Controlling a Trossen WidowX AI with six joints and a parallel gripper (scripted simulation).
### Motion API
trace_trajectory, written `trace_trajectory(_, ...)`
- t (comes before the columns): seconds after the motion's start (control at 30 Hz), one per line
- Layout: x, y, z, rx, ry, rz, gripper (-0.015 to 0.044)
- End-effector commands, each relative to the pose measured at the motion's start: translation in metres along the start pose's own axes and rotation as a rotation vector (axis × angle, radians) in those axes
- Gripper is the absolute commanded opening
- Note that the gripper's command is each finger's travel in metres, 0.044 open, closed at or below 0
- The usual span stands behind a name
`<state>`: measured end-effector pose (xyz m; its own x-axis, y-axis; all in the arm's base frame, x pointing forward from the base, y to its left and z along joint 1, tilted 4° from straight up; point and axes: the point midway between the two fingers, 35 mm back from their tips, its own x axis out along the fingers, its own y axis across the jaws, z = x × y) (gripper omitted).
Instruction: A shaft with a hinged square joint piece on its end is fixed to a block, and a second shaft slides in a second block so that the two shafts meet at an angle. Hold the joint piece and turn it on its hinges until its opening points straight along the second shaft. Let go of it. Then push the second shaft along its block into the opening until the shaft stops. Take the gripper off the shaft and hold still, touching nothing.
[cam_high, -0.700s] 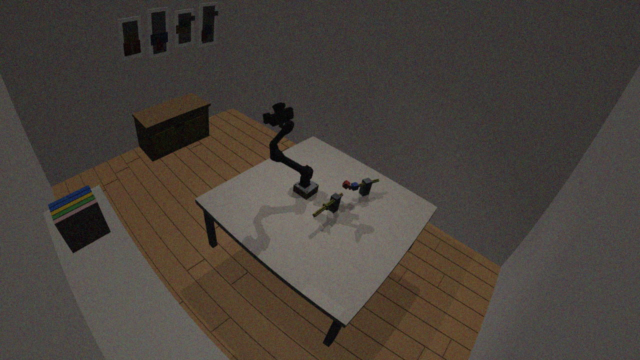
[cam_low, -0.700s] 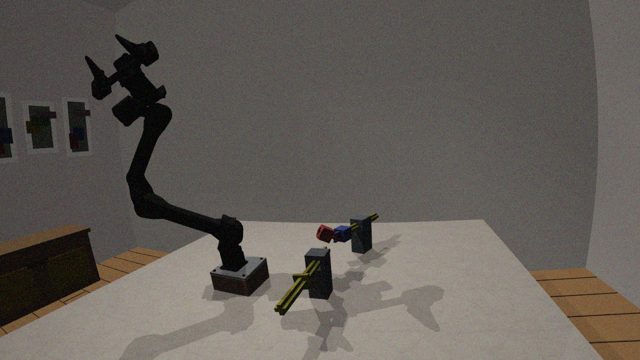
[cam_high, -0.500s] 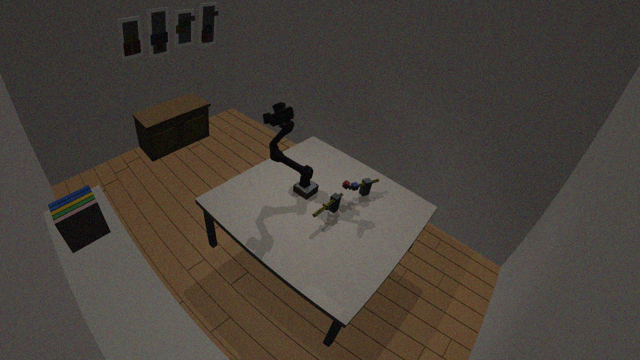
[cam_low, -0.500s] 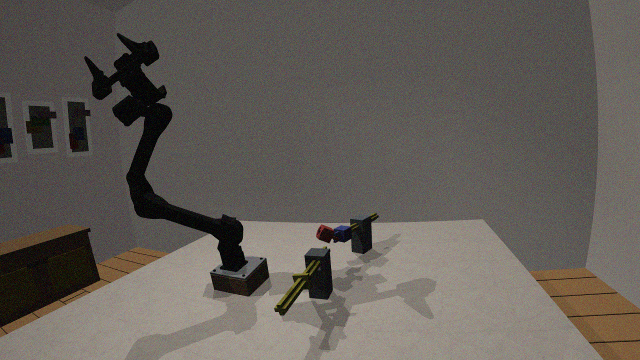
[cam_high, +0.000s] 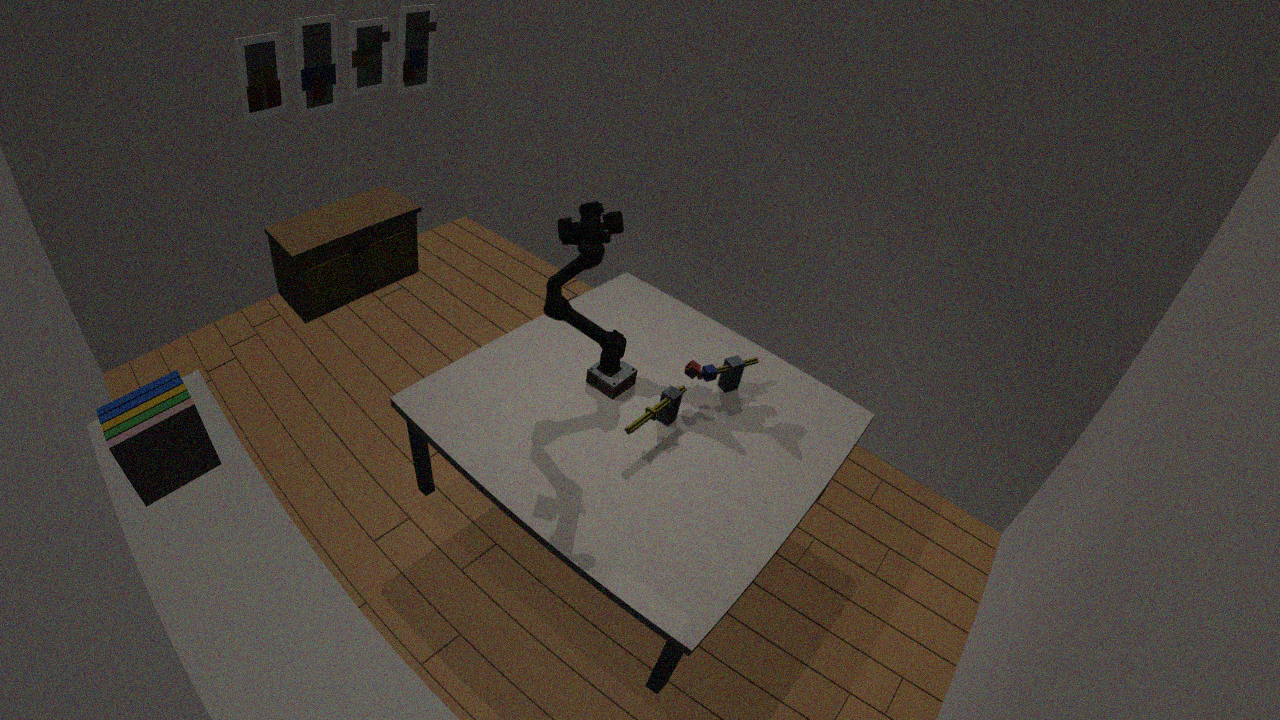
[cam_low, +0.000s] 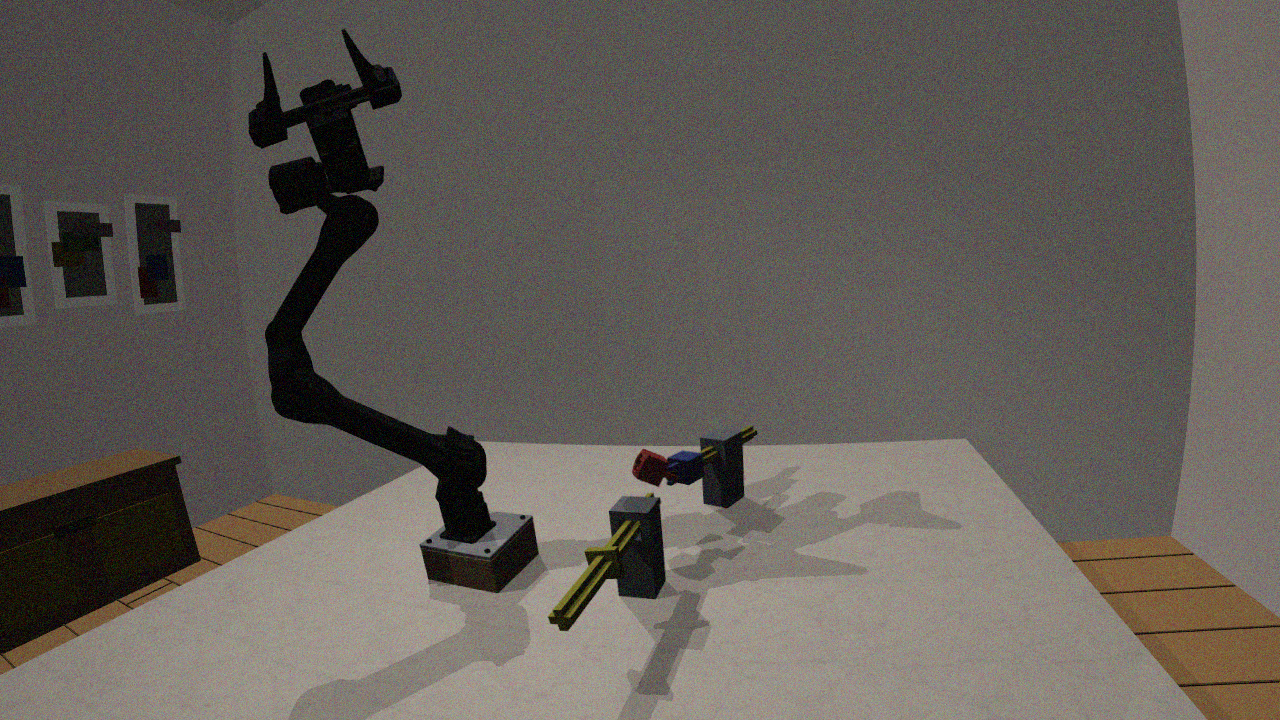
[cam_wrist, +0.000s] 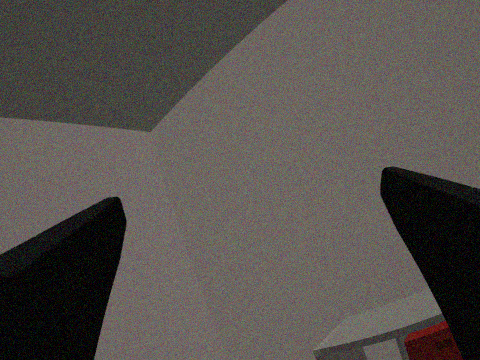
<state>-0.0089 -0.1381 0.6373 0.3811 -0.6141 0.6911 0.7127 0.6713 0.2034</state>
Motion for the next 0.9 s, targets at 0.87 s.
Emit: trace_trajectory(0.87,-0.055,0.231,-0.063,0.047,0.129,0.686,0.044)
